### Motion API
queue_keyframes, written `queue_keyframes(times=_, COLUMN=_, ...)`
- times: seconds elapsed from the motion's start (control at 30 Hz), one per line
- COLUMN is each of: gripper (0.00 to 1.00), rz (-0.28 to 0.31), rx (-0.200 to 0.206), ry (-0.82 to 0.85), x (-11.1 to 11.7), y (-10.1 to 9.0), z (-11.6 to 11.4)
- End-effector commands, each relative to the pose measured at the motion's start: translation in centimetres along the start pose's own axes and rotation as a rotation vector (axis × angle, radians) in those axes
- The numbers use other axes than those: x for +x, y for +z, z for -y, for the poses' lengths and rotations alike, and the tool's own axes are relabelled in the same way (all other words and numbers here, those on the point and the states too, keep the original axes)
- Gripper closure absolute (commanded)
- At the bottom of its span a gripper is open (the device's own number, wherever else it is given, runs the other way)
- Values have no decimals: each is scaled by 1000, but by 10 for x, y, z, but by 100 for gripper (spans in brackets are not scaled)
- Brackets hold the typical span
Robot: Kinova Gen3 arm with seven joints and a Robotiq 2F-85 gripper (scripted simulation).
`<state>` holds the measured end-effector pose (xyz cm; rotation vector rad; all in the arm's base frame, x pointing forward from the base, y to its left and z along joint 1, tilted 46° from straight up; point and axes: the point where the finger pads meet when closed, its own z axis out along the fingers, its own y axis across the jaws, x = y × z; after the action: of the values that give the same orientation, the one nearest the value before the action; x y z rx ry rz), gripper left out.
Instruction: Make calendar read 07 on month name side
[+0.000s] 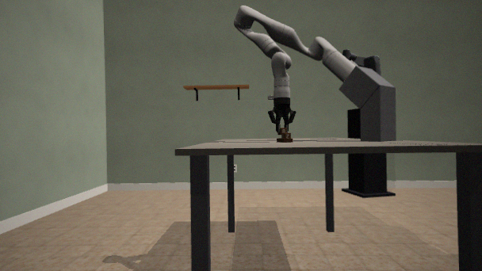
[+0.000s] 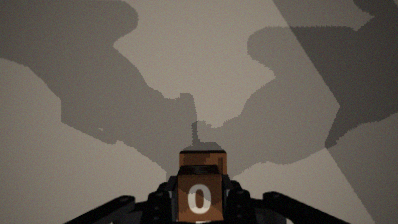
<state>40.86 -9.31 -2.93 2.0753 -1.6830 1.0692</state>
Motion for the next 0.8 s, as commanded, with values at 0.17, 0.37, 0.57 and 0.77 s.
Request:
queue_keyframes(times=0.17, gripper=72, rz=-1, rx=-4, ry=0, x=0, y=6, z=-2)
queue_keyframes(times=0.37, gripper=72, rz=-1, rx=-4, ry=0, x=0, y=10, z=-2)
queue_keyframes(times=0.57, gripper=72, rz=-1, rx=-4, ry=0, x=0, y=12, z=-2)
queue_keyframes(times=0.77, gripper=72, rz=-1, rx=-4, ry=0, x=0, y=13, z=-2)
